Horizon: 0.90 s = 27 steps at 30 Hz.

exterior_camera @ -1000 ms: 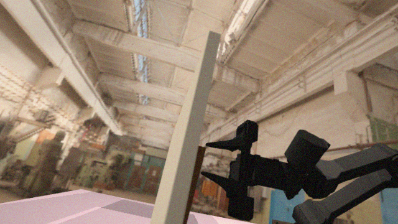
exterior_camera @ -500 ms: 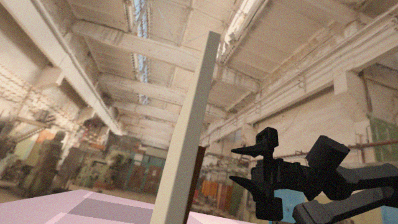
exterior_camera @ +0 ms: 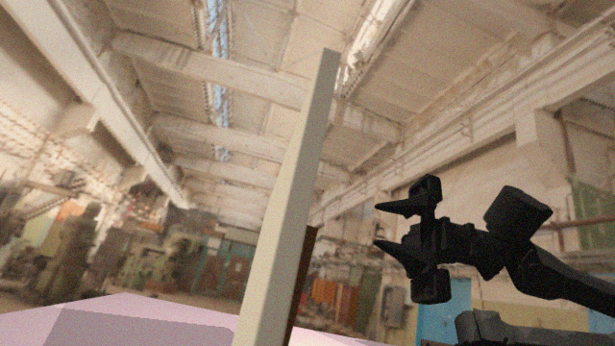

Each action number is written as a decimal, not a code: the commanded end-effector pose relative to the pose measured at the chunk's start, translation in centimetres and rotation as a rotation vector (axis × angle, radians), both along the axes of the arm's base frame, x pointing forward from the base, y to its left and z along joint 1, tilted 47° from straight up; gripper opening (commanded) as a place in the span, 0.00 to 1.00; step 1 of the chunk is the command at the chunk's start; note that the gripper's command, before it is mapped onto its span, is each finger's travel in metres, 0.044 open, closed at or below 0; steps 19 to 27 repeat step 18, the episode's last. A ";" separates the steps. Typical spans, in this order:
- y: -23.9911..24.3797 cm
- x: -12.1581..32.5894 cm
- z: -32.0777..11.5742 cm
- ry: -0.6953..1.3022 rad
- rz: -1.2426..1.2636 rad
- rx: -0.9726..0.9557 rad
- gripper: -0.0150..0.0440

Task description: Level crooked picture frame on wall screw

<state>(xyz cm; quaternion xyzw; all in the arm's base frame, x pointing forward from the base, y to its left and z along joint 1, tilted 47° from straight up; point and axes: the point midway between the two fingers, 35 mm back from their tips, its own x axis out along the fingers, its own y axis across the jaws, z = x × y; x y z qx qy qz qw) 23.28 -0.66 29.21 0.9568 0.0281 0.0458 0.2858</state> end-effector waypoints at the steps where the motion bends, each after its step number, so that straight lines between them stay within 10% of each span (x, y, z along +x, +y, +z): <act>1: 0.0 -0.2 0.4 -0.007 0.004 0.003 0.69; 27: 0.0 -0.2 0.4 -0.007 0.004 0.003 0.69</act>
